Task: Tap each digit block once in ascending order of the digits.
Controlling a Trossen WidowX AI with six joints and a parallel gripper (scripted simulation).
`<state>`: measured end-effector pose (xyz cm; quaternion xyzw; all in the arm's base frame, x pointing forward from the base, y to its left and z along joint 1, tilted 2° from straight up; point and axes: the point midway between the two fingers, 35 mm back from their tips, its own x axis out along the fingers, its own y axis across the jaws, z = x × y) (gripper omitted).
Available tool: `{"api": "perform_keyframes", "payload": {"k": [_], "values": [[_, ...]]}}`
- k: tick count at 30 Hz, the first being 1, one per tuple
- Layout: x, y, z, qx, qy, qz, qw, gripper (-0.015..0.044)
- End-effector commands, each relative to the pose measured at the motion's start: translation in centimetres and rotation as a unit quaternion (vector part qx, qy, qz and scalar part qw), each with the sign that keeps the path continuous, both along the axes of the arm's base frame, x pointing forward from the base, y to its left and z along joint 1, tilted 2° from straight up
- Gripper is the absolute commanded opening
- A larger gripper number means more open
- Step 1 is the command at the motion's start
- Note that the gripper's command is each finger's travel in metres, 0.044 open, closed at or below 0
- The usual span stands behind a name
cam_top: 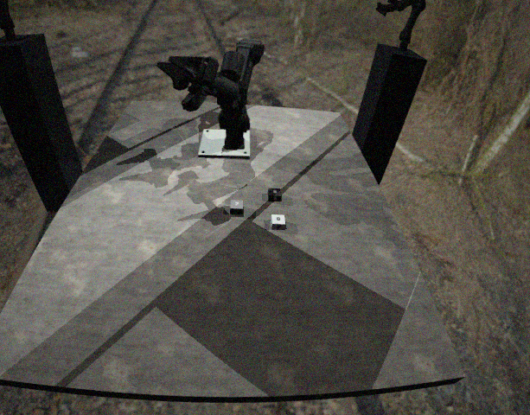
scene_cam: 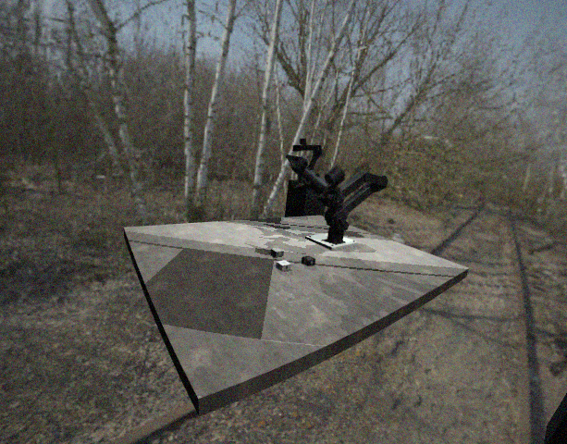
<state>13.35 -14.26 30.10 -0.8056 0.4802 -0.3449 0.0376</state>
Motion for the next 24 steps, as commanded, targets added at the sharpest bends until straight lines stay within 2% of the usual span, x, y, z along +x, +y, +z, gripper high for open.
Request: {"api": "perform_keyframes", "payload": {"k": [1,2,5,8,10,17,21,24], "values": [[0.3,0.0,0.0,-0.002,0.013,-0.002,1.000,0.0400],[1.3,0.0,0.1,-0.010,0.051,-0.007,0.999,0.0400],[6.5,0.2,0.2,-0.065,0.265,-0.029,0.962,0.0400],[11.6,0.8,-0.7,-0.145,0.470,-0.034,0.870,0.0400],[14.3,1.4,-1.7,-0.201,0.574,-0.029,0.793,0.0400],[19.4,3.8,-5.1,-0.364,0.761,0.010,0.537,0.0400],[21.2,5.5,-7.5,-0.467,0.808,0.049,0.356,0.0400],[21.8,7.1,-9.4,-0.546,0.806,0.086,0.212,0.0400]]}}
